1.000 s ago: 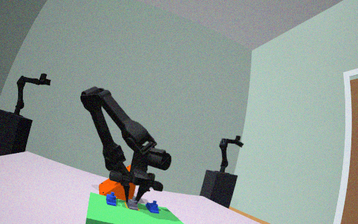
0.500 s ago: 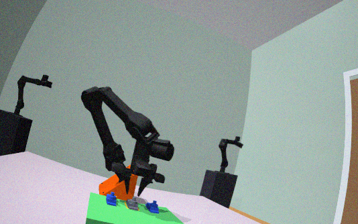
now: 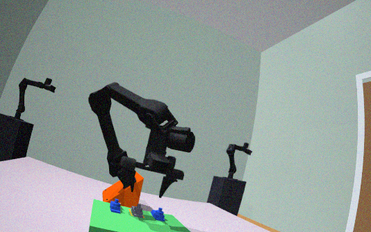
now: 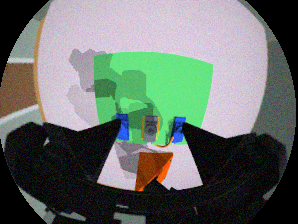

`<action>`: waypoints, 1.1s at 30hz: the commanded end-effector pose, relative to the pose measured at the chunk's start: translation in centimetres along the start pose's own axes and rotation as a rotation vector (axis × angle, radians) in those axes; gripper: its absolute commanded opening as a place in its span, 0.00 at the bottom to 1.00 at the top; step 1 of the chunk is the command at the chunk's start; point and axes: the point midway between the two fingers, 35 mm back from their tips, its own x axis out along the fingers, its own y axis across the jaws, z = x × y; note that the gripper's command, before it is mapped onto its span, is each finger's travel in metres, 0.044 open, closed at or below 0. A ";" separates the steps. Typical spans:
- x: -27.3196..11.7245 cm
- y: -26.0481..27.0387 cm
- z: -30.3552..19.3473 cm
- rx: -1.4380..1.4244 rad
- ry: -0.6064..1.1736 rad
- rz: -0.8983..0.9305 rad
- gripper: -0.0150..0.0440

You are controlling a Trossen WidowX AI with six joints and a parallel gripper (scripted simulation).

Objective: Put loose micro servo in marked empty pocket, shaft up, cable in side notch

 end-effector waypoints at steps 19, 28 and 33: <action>-6.5 -0.5 2.1 0.009 -0.003 0.002 1.00; -6.5 -0.5 2.1 0.009 -0.003 0.002 1.00; -6.5 -0.5 2.1 0.009 -0.003 0.002 1.00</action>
